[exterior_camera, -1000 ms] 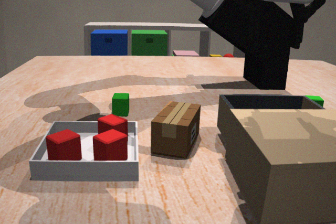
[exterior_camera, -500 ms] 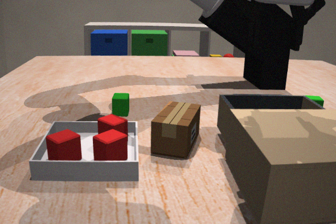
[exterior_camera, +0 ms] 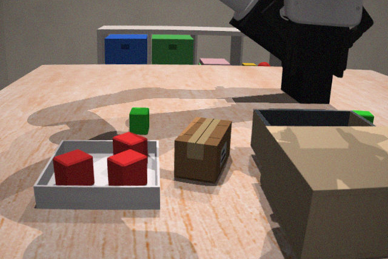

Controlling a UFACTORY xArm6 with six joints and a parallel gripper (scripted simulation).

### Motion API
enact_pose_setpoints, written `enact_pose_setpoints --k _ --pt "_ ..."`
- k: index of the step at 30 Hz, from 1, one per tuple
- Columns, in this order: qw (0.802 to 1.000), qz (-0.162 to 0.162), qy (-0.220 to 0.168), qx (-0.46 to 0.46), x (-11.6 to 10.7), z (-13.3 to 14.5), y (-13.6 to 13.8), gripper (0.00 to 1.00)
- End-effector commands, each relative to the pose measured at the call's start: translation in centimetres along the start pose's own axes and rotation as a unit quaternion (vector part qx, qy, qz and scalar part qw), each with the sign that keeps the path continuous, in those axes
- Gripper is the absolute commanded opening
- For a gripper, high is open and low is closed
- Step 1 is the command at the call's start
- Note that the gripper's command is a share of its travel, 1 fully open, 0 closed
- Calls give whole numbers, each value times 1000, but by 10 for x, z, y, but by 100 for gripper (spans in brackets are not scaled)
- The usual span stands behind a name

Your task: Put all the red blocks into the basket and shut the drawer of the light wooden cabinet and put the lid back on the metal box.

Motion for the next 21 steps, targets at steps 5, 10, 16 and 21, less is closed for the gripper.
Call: enact_pose_setpoints --k 5,10,16,21 --pt "1000 0 -2 1 24 2 0 68" --pt "1000 0 -2 1 39 2 0 68" --pt "1000 0 -2 1 50 2 0 68" --pt "1000 0 -2 1 60 3 0 68"
Point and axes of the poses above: the point where the finger pads meet when closed, its own x axis out along the fingers, its own y axis across the jaws, z = x × y, the point moved 2 cm from there along -x, back along the fingers, and after that the axes turned 11 degrees about -x, right-handed, at the moved point
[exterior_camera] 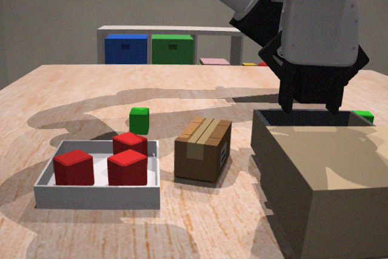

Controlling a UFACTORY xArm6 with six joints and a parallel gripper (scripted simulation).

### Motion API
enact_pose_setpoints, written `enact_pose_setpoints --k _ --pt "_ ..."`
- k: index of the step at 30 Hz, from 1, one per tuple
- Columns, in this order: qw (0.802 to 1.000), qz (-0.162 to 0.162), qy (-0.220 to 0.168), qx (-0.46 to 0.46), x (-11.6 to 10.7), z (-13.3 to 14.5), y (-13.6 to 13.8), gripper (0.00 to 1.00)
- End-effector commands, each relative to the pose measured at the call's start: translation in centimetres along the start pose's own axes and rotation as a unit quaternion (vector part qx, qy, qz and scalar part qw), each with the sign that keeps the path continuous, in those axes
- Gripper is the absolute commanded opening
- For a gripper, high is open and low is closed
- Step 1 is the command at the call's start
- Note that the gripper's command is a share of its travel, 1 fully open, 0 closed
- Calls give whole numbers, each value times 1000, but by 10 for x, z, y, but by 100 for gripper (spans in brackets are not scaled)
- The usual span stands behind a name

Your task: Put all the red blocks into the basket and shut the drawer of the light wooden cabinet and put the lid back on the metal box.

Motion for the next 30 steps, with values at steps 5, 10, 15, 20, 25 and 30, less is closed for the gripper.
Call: enact_pose_setpoints --k 5,10,15,20,25,30 --pt "1000 0 -2 0 16 2 0 68" --pt "1000 0 -2 0 18 2 0 68" --pt "1000 0 -2 0 19 2 0 68" --pt "1000 0 -2 0 19 2 0 68" --pt "1000 0 -2 0 19 2 0 68" --pt "1000 0 -2 0 19 2 0 68"
Point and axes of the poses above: the point where the finger pads meet when closed, its own x axis out along the fingers, its own y axis across the jaws, z = x × y, the point moved 2 cm from there along -x, back along the fingers, and after that the axes turned 11 degrees about -x, right-handed, at the moved point
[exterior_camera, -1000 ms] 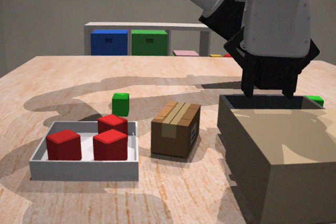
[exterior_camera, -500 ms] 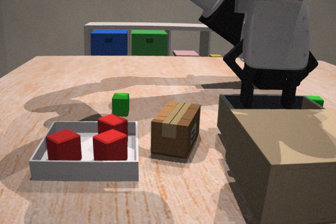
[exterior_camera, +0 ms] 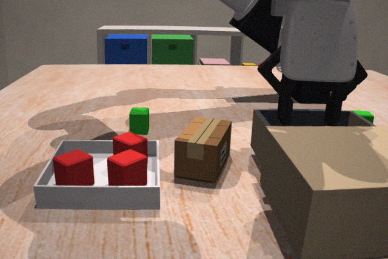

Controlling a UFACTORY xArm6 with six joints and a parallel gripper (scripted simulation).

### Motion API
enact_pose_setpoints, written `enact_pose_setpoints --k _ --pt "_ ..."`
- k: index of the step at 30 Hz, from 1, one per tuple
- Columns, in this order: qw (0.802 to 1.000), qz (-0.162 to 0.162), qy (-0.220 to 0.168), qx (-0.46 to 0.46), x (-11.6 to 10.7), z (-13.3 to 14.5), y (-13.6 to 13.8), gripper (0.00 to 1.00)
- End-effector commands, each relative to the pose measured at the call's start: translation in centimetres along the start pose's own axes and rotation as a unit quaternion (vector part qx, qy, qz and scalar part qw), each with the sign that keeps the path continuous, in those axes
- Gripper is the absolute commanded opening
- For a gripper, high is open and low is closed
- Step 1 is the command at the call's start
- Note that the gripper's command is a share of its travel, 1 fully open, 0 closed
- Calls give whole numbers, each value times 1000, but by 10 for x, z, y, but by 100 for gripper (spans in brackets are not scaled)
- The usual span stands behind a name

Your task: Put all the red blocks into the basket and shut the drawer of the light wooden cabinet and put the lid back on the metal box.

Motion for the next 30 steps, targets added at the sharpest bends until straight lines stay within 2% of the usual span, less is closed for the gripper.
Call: enact_pose_setpoints --k 1,30 --pt "1000 0 -1 0 -1 2 0 68" --pt "1000 0 -1 0 7 2 0 68"
Point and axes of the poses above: the point where the finger pads meet when closed, its own x axis out along the fingers, its own y axis across the jaws, z = x × y, the point moved 2 cm from there along -x, back along the fingers, and after that the axes turned 11 degrees about -x, right-handed, at the moved point
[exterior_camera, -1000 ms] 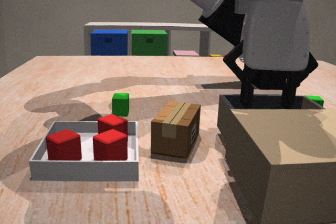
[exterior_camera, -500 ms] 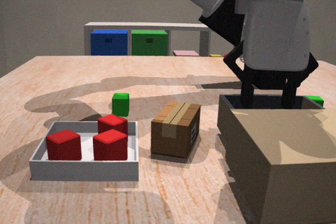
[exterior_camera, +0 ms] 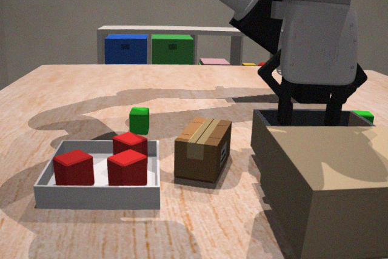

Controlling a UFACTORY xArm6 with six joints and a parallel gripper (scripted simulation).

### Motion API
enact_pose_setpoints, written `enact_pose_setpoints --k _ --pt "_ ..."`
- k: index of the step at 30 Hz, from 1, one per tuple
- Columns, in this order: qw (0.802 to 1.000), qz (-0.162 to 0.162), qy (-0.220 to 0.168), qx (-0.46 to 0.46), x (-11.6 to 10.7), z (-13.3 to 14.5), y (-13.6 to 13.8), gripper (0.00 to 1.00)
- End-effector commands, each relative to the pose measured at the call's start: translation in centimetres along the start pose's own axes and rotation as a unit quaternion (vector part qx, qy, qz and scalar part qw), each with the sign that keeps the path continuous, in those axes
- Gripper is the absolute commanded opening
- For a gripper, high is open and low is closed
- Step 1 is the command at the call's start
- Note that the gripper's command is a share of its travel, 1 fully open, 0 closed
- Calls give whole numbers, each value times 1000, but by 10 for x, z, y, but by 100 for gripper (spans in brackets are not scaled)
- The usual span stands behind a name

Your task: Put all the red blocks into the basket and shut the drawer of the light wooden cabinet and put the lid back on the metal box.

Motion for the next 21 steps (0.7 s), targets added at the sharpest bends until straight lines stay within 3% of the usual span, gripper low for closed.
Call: enact_pose_setpoints --k 1,21 --pt "1000 0 -1 0 3 1 0 68" --pt "1000 0 -1 0 27 1 0 68"
Point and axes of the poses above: the point where the finger pads meet when closed, its own x axis out along the fingers, its own y axis across the jaws, z = x × y, the point moved 2 cm from there along -x, back along the fingers, and after that the axes turned 11 degrees about -x, right-handed, at the moved point
